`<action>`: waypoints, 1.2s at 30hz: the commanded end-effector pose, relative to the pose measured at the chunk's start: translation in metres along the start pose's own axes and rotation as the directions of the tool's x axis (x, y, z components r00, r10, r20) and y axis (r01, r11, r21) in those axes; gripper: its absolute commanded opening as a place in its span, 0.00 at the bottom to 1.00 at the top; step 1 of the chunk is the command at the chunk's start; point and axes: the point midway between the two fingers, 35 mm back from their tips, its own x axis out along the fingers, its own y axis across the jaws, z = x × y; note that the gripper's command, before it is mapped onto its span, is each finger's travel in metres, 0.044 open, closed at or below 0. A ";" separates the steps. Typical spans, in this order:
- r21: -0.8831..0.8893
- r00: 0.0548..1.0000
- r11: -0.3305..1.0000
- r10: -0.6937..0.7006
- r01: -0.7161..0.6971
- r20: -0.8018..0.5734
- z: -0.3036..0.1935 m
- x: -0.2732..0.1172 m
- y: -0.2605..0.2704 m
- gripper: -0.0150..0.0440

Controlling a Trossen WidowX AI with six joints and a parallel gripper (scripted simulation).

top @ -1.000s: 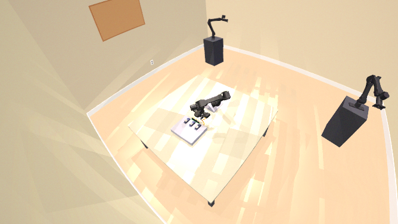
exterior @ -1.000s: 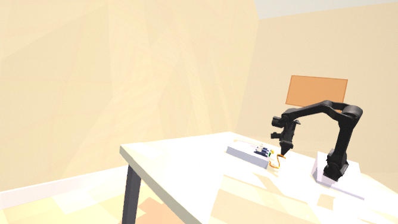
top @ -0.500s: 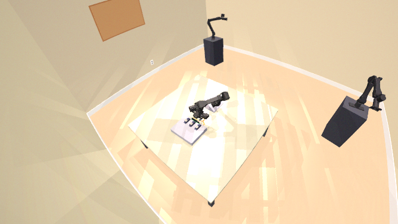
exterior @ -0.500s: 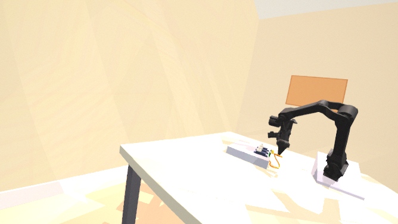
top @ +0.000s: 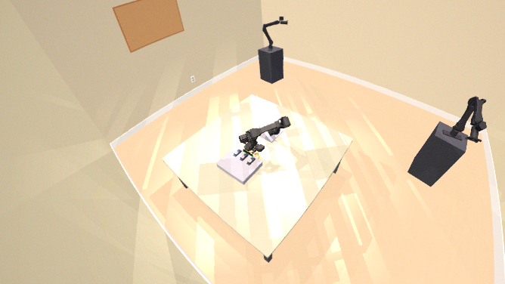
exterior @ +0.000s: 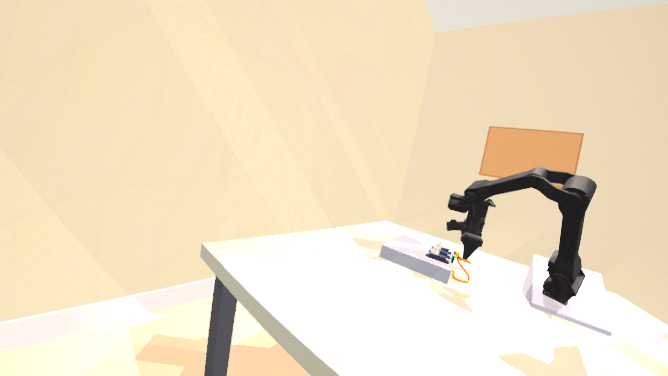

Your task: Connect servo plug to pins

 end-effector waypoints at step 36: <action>0.007 1.000 1.000 0.003 -0.003 0.000 0.006 -0.057 -0.001 1.00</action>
